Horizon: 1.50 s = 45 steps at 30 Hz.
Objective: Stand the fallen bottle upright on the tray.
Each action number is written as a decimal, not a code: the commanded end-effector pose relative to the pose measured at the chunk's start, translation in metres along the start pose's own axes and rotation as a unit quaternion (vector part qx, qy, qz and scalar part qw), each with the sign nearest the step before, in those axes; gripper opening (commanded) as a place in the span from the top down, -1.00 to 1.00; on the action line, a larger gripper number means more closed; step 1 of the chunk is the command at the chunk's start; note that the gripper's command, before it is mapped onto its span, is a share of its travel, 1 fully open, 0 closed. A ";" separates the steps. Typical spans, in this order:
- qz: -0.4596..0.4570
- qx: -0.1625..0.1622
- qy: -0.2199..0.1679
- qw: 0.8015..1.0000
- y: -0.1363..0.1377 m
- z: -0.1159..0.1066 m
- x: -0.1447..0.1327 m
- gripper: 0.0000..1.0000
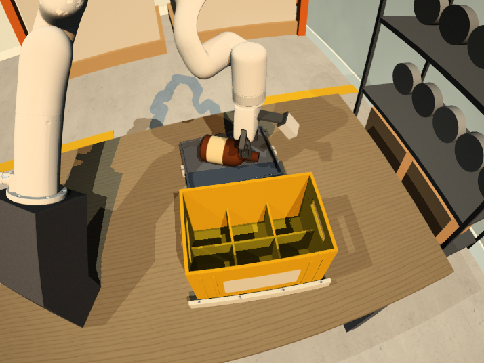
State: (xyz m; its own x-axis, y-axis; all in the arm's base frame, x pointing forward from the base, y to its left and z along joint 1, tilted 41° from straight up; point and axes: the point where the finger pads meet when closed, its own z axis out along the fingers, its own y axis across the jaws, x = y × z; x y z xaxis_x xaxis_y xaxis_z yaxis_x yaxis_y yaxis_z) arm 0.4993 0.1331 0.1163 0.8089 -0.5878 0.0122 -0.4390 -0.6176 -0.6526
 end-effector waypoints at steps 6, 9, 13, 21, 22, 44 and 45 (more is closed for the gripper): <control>0.000 0.001 0.001 1.000 -0.001 -0.001 0.001 -0.30; 0.000 0.001 0.001 1.000 -0.001 -0.001 0.001 -0.30; 0.000 0.001 0.001 1.000 -0.001 -0.001 0.001 -0.30; 0.000 0.001 0.001 1.000 -0.001 0.000 0.001 -0.30; 0.000 0.001 0.001 1.000 -0.001 0.000 0.001 -0.30; 0.000 0.001 0.001 1.000 -0.001 0.019 0.001 -0.30; 0.000 0.001 0.001 1.000 -0.001 0.020 0.001 -0.30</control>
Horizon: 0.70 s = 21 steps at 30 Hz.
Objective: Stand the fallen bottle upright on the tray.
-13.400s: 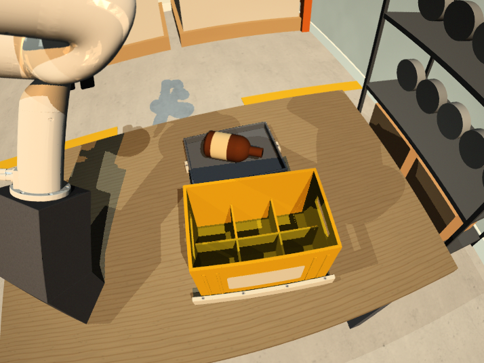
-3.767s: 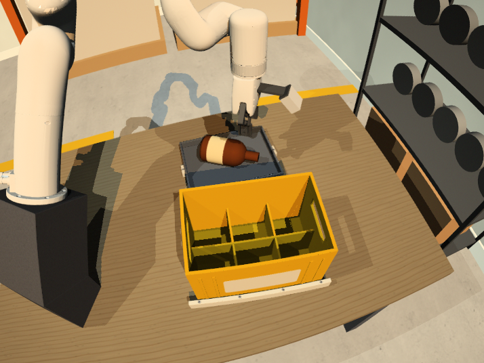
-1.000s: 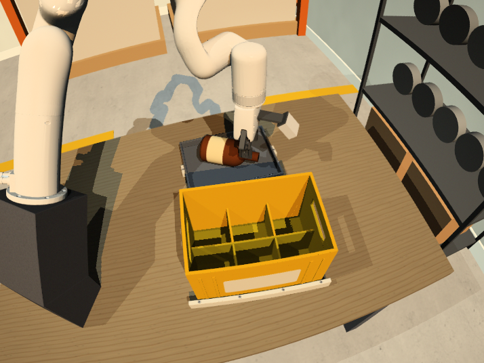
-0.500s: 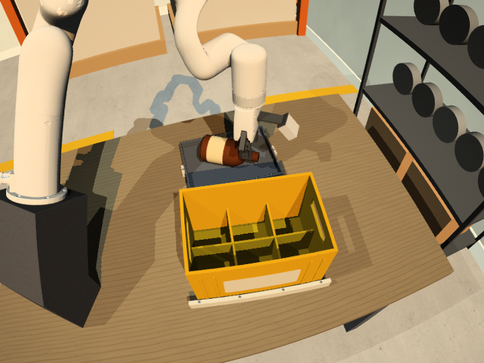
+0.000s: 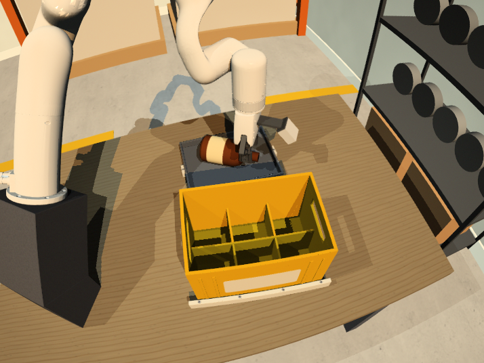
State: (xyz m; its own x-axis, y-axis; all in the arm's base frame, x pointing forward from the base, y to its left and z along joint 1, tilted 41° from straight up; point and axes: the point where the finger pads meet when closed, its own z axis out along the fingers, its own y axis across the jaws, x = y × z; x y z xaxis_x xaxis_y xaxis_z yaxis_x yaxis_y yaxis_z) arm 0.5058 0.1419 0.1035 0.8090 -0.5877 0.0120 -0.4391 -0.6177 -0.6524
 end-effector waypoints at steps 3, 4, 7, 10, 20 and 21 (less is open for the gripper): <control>0.000 0.001 0.001 1.000 -0.001 0.007 0.001 -0.30; 0.000 0.001 0.001 1.000 -0.001 0.008 0.001 -0.30; 0.000 0.001 0.001 1.000 -0.001 0.009 0.001 -0.30; 0.000 0.001 0.001 1.000 -0.001 0.013 0.001 -0.30; 0.000 0.001 0.001 1.000 -0.001 0.021 0.001 -0.30; 0.000 0.001 0.001 1.000 -0.001 0.022 0.001 -0.30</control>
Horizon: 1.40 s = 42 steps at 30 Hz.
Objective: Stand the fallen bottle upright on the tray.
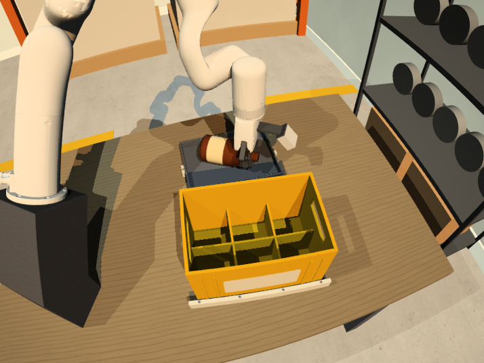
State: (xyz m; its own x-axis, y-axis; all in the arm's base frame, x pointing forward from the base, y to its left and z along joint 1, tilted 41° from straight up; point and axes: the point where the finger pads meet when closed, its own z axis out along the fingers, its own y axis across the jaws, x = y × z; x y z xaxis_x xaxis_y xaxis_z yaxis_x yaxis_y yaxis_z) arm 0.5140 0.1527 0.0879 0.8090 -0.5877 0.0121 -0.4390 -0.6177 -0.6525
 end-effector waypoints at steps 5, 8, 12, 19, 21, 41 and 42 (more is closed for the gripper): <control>0.000 0.001 0.001 1.000 -0.001 0.002 0.001 -0.30; 0.000 0.001 0.001 1.000 -0.001 0.003 0.001 -0.30; 0.000 0.001 0.001 1.000 -0.001 0.003 0.001 -0.30; 0.000 0.001 0.001 1.000 -0.001 0.003 0.001 -0.30; 0.000 0.001 0.001 1.000 -0.001 0.003 0.001 -0.30; 0.000 0.001 0.001 1.000 -0.001 0.003 0.001 1.00; 0.000 0.001 0.001 1.000 -0.001 0.003 0.001 1.00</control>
State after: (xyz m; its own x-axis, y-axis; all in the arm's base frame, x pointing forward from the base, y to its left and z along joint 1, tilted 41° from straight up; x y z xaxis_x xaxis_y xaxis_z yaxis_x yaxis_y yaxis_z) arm 0.5154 0.1547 0.0850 0.8091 -0.5876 0.0120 -0.4389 -0.6177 -0.6525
